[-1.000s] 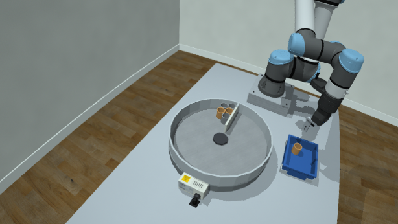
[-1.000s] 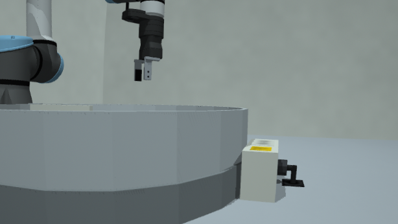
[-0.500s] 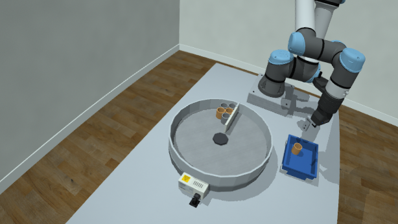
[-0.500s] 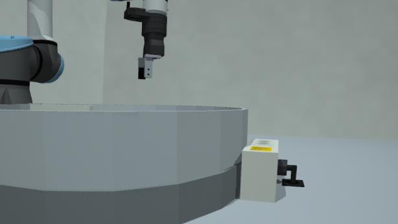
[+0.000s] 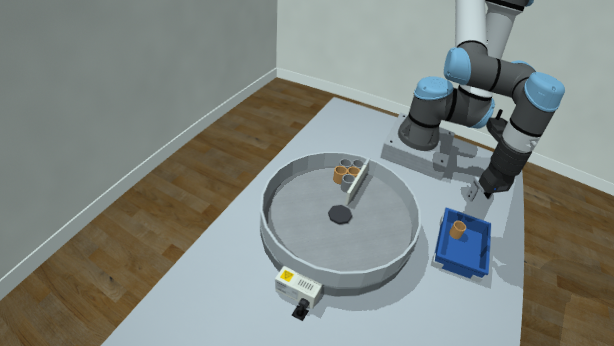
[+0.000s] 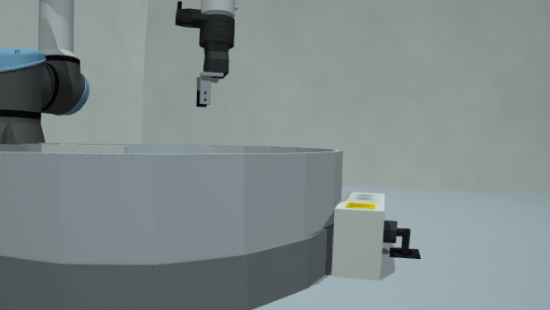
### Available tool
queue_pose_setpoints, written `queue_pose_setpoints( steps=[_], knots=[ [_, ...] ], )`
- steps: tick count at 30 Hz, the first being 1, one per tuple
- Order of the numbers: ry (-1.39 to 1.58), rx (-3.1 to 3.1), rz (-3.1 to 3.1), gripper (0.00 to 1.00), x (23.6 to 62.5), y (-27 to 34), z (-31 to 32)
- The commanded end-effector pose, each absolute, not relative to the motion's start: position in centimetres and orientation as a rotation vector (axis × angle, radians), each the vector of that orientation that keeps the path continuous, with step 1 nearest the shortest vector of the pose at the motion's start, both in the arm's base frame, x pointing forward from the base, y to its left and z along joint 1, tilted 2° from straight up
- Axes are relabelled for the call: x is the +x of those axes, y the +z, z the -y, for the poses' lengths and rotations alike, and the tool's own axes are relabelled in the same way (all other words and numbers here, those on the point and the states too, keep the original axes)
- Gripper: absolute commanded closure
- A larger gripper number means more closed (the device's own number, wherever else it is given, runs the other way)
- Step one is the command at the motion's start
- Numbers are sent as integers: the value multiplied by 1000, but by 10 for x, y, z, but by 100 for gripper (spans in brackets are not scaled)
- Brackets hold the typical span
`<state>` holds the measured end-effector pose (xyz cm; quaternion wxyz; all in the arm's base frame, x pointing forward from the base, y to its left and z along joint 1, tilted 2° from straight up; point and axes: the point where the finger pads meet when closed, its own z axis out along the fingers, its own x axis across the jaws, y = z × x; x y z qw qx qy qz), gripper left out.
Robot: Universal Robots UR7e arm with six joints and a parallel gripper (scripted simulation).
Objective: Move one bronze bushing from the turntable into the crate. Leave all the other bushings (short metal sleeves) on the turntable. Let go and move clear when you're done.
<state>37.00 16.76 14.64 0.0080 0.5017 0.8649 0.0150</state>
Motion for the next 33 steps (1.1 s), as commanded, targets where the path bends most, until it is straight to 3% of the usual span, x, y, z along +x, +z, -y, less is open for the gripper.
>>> queue_pose_setpoints(
  steps=[1,33],
  knots=[
    [47,1576,-2697,0,371,147,-168],
    [53,2100,-2323,0,384,160,-170]
  ],
)
